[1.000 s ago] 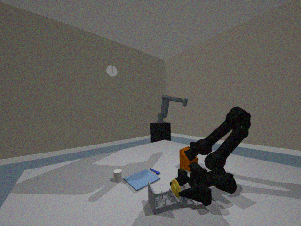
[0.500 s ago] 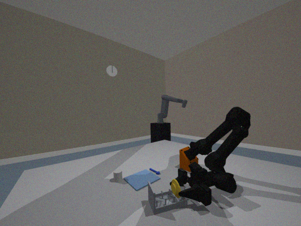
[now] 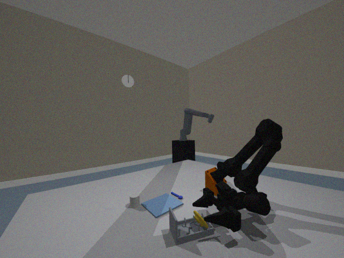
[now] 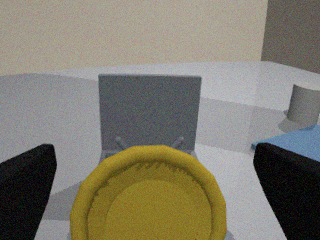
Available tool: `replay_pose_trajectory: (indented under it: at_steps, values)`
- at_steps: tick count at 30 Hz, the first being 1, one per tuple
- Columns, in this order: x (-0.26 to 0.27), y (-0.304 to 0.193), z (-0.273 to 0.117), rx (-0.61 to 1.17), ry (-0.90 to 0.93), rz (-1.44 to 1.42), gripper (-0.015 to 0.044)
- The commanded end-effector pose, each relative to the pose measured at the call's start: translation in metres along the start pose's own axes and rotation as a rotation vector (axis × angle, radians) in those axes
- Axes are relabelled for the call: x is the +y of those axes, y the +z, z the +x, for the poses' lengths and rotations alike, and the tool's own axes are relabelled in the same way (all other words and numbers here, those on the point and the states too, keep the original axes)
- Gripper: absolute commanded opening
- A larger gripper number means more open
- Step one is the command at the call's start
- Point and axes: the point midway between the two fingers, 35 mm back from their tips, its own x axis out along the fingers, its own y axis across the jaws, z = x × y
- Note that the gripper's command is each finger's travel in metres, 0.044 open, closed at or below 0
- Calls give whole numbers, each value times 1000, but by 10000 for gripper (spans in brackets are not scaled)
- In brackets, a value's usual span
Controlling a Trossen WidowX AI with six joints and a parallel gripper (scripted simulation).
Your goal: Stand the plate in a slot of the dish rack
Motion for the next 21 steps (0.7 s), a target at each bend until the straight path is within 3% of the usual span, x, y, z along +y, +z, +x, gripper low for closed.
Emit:
replay_pose_trajectory:
  at_steps: [1, 10, 21]
  values:
    - [6, 26, 2, -5, 1, -5, 400]
    - [6, 101, 2, -14, 5, 4, 400]
    - [-9, 101, 22, 75, -107, -206, 400]
